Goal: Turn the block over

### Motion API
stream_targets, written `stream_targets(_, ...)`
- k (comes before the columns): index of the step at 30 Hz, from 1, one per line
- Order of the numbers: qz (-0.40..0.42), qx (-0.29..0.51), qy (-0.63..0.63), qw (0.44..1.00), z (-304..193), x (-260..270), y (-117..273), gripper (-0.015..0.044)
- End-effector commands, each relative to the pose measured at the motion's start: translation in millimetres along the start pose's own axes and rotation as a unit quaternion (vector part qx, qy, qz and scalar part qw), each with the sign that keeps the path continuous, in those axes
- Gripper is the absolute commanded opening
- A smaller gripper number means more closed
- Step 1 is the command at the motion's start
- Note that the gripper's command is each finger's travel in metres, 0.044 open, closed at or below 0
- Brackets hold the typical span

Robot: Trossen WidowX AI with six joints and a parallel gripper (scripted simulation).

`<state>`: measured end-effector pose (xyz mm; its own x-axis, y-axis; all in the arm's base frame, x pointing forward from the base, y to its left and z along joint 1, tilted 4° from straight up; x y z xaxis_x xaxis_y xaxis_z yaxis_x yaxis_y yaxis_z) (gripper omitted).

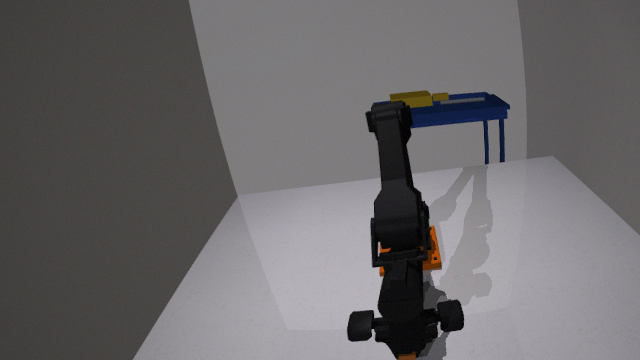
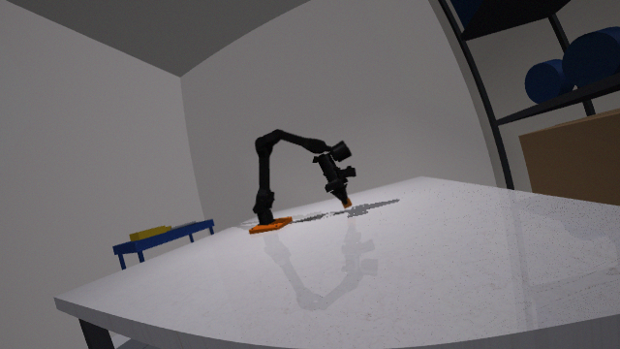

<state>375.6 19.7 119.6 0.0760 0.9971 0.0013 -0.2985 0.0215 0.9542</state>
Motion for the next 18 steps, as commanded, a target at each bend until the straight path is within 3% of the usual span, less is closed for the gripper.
stream_targets(1,0.008,-0.025,0.002,1.0,-5,0,-2,0.0)
stream_targets(18,0.03,-0.144,0.003,0.989,-21,-3,-3,0.0)
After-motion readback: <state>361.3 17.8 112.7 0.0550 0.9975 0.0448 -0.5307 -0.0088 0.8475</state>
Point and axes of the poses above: the point midway between the two fingers, 35 mm back from their tips, its own y axis back along the fingers, its own x axis across the jaws, z = x × y, the point moved 4 cm from there along y, back along the fingers, and after that the axes turned 11 degrees about -y, right-handed, at the moved point
